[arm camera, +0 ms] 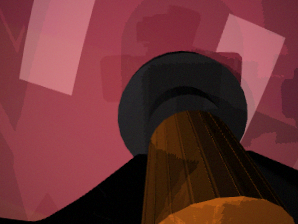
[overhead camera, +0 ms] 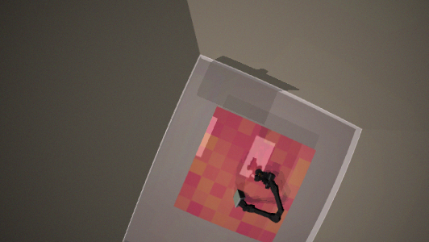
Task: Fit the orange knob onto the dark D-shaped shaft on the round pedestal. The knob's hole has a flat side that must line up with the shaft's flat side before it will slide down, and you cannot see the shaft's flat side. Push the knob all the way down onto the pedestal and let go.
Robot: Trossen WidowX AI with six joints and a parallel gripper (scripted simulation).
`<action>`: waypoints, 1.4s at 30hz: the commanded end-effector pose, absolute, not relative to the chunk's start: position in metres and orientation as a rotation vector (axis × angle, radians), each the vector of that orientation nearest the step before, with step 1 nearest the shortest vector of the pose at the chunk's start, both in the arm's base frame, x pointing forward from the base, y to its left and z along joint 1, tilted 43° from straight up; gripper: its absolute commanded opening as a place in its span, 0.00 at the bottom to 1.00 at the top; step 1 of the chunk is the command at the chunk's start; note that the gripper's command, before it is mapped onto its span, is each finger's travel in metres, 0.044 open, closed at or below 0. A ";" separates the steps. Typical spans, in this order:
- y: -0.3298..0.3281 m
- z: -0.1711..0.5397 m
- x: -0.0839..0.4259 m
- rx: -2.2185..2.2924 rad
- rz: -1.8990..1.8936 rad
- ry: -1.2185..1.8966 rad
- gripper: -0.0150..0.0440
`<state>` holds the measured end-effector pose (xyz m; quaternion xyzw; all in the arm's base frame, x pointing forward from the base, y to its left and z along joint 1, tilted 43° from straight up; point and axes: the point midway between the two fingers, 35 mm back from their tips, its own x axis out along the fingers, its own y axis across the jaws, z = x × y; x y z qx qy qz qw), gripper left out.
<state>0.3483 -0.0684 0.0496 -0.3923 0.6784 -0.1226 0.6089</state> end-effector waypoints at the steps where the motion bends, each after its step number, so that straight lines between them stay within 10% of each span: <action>1: -0.068 0.049 0.349 -0.910 -0.282 1.563 0.25; 42: -0.068 0.051 0.352 -1.072 -0.120 1.613 0.25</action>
